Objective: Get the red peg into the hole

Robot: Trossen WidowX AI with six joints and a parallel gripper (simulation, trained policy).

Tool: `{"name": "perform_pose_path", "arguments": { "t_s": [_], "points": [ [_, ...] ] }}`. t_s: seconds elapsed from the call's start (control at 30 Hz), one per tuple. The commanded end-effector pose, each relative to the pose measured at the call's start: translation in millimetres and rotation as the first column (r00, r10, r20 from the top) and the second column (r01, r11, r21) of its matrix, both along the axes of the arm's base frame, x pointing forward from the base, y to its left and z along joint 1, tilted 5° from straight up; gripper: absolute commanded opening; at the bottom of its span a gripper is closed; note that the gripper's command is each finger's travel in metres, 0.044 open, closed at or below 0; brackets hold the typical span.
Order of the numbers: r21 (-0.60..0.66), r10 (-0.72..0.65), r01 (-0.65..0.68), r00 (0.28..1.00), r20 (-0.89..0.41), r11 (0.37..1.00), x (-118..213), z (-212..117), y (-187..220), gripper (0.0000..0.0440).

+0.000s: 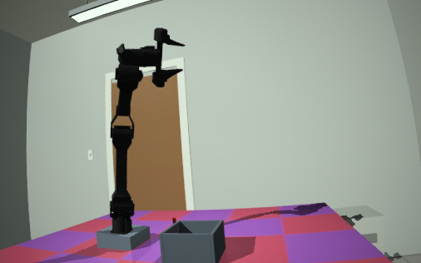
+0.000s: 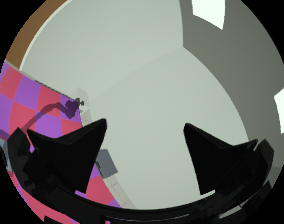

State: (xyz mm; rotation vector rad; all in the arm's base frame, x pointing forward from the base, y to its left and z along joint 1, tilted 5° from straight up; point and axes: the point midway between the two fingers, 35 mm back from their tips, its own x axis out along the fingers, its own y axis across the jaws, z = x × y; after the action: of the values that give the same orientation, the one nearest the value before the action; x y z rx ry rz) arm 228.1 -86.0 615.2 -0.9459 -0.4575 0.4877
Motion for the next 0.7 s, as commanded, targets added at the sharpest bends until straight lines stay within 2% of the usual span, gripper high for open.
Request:
{"name": "perform_pose_path", "arguments": {
  "t_s": [0.0,0.07,0.33,0.67],
  "points": [
    [0.007,0.009,-0.009,1.000,0.007,1.000,0,1,2,0.0423],
    [0.056,0.039,-0.039,0.999,0.006,0.998,2,4,5,0.0440],
    [0.286,0.187,-0.176,0.982,-0.011,0.942,13,15,22,0.0440],
    [0.559,0.349,-0.283,0.937,-0.011,0.779,34,22,39,0.0440]
  ]
}}
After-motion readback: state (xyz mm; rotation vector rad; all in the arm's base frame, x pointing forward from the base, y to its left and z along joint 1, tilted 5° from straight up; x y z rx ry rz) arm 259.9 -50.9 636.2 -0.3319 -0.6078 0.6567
